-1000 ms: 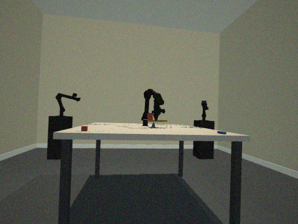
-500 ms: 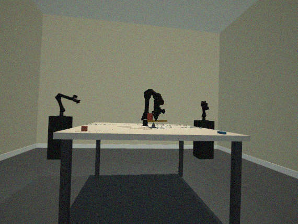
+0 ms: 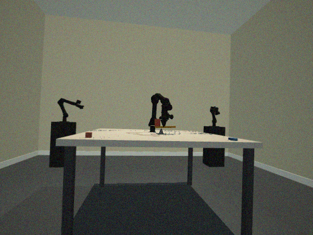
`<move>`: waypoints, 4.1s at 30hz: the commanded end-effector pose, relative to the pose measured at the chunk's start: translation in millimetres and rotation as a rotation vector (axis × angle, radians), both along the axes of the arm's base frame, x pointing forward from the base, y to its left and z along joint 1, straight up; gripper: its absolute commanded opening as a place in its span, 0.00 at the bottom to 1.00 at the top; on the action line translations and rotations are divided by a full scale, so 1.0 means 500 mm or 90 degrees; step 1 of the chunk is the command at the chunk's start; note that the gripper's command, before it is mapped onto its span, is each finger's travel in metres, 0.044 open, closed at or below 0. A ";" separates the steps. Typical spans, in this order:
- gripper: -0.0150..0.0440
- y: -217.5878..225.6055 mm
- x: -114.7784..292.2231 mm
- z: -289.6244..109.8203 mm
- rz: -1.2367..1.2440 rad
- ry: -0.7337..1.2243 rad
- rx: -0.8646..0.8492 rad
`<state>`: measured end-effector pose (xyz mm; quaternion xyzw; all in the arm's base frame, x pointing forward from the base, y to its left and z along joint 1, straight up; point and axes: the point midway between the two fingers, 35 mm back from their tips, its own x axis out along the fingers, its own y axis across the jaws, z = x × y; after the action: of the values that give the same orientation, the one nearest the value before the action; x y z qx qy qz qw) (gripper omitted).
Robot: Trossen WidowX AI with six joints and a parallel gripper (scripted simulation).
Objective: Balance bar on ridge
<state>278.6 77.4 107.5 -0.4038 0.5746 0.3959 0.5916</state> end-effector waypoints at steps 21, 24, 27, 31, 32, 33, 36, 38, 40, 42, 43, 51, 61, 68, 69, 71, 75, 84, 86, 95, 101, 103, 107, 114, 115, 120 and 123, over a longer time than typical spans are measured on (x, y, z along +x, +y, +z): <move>0.25 0.001 0.000 -0.005 0.002 0.001 0.002; 0.25 0.001 0.000 -0.006 0.002 0.001 0.002; 0.25 0.001 0.000 -0.006 0.002 0.001 0.002; 0.25 0.001 0.000 -0.007 0.002 0.001 0.002; 0.25 0.001 0.000 -0.007 0.002 0.001 0.002; 0.25 0.001 0.000 -0.007 0.002 0.001 0.002; 0.25 0.001 0.000 -0.008 0.002 0.001 0.002; 0.25 0.001 0.000 -0.008 0.002 0.001 0.002; 0.25 0.000 0.000 -0.009 0.002 0.001 0.002; 0.25 0.000 0.000 -0.009 0.002 0.001 0.002; 0.25 0.000 0.000 -0.009 0.002 0.001 0.002; 0.25 0.000 0.000 -0.010 0.002 0.001 0.002; 0.25 0.000 0.000 -0.012 0.002 0.001 0.002; 0.25 0.000 0.000 -0.013 0.002 0.001 0.002; 0.25 0.000 0.000 -0.013 0.002 0.001 0.002; 0.25 0.000 0.000 -0.014 0.002 0.001 0.002; 0.25 0.000 0.000 -0.014 0.002 0.001 0.002; 0.25 0.000 0.000 -0.016 0.002 0.001 0.002; 0.25 0.000 -0.001 -0.016 0.002 0.001 0.002; 0.25 0.000 -0.001 -0.018 0.002 0.001 0.002; 0.25 0.000 -0.001 -0.019 0.002 0.001 0.002; 0.25 0.000 -0.001 -0.019 0.002 0.001 0.002; 0.25 0.001 -0.001 -0.020 0.002 0.001 0.002; 0.25 0.001 -0.001 -0.021 0.002 0.001 0.002; 0.25 0.001 -0.001 -0.021 0.002 0.001 0.002; 0.25 0.001 -0.001 -0.022 0.002 0.001 0.002; 0.25 0.001 -0.001 -0.022 0.002 0.001 0.002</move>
<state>278.3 77.5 99.3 -0.4042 0.5738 0.3962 0.5920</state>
